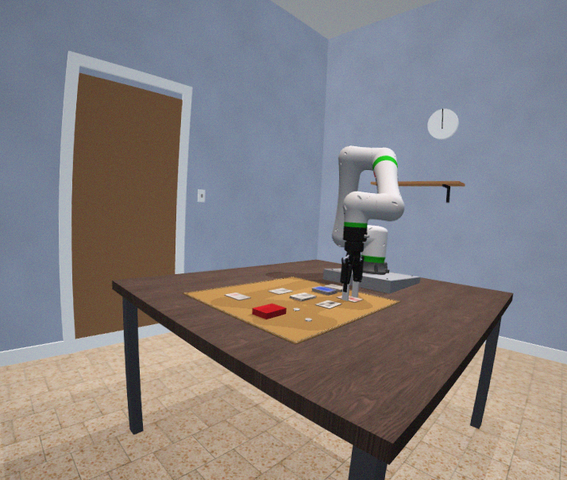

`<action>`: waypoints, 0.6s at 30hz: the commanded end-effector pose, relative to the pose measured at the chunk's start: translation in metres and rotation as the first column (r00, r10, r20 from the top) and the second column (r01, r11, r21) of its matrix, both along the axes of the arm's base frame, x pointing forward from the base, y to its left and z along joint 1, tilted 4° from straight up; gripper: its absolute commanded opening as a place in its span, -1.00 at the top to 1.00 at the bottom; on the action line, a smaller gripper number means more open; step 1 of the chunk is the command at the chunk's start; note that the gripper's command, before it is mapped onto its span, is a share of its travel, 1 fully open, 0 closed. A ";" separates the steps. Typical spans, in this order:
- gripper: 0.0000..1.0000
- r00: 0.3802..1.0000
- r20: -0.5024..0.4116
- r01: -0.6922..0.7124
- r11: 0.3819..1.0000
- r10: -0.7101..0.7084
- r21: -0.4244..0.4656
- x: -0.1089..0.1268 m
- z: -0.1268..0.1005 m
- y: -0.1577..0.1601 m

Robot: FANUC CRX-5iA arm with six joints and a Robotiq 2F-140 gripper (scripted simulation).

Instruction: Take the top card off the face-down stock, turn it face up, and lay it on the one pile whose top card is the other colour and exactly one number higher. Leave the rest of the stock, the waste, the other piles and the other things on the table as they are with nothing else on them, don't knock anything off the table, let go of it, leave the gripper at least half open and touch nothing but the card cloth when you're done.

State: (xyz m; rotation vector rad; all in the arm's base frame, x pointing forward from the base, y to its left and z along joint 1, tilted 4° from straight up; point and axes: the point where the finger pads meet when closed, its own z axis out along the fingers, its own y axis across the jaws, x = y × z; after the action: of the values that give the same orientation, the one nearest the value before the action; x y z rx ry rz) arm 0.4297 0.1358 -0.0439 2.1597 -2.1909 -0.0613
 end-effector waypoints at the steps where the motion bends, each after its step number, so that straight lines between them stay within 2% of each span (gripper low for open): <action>1: 0.14 1.000 0.000 0.000 1.000 0.000 0.000 0.000 0.000 0.000; 18: 0.18 1.000 0.000 0.000 1.000 0.000 0.000 0.000 0.000 0.000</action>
State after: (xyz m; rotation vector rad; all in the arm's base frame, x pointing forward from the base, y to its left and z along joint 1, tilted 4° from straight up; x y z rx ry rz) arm 0.4297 0.1358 -0.0437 2.1597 -2.1908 -0.0612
